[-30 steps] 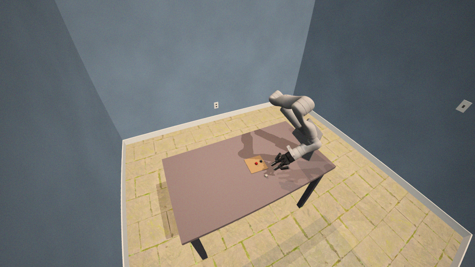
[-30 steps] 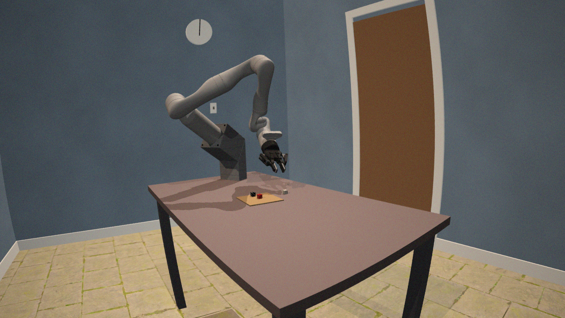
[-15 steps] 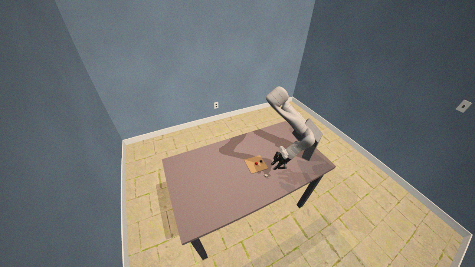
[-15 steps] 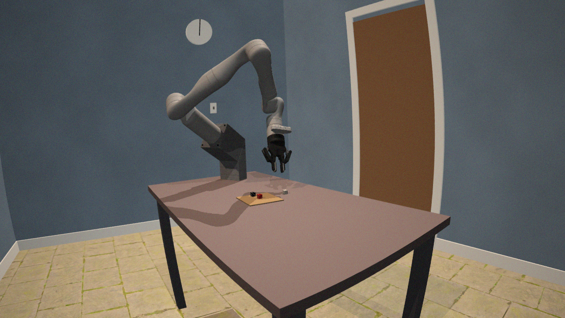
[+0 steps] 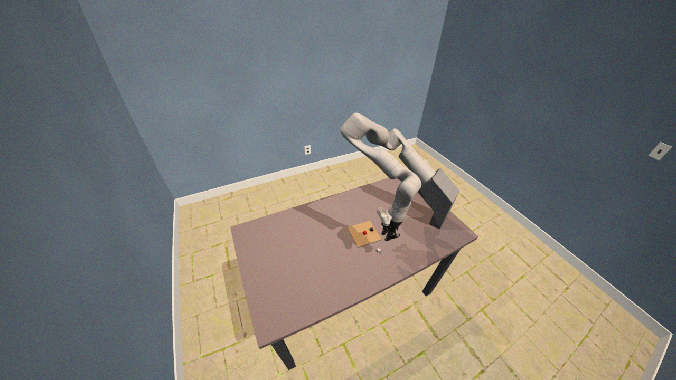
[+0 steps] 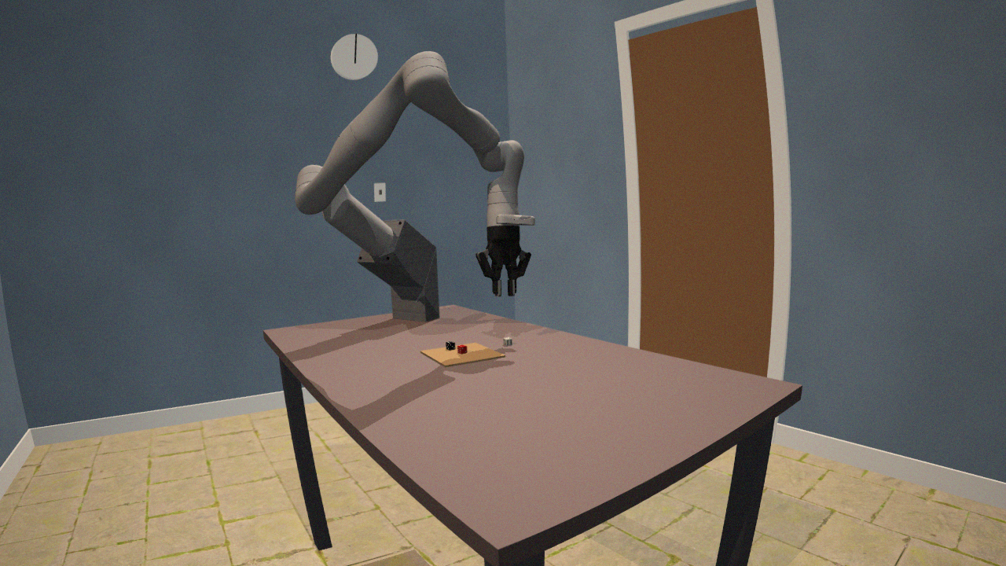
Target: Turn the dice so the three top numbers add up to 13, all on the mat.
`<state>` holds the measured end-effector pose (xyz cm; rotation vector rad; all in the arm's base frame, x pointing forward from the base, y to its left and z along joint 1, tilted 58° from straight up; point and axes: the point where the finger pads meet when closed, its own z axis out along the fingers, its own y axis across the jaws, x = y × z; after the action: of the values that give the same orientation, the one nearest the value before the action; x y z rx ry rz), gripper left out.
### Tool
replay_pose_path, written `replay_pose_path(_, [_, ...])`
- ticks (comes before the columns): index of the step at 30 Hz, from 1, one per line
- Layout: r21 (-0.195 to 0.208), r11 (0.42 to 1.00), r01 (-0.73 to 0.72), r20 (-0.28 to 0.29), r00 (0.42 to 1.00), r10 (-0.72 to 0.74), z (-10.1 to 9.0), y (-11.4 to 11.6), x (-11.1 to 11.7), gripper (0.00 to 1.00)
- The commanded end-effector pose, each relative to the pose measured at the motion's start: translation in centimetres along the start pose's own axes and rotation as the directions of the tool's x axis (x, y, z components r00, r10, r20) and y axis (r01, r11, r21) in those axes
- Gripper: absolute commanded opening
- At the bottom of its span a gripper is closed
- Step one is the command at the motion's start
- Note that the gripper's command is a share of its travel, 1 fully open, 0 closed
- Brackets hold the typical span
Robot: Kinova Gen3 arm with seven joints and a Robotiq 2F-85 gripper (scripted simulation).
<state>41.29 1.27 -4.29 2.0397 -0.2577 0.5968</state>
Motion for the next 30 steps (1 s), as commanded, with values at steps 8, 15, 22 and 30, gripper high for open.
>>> replay_pose_path(8, [0.066,0.998,-0.025,0.111,0.994,0.017,-1.0,0.2,2.4,0.31])
replay_pose_path(15, [0.072,0.997,-0.025,0.118,0.993,0.017,-1.1,0.2,2.6,1.00])
replay_pose_path(22, [0.072,0.997,-0.025,0.118,0.993,0.017,-1.1,0.2,2.6,1.00])
replay_pose_path(30, [0.068,0.997,-0.036,0.114,0.993,0.028,1.8,0.1,1.8,1.00])
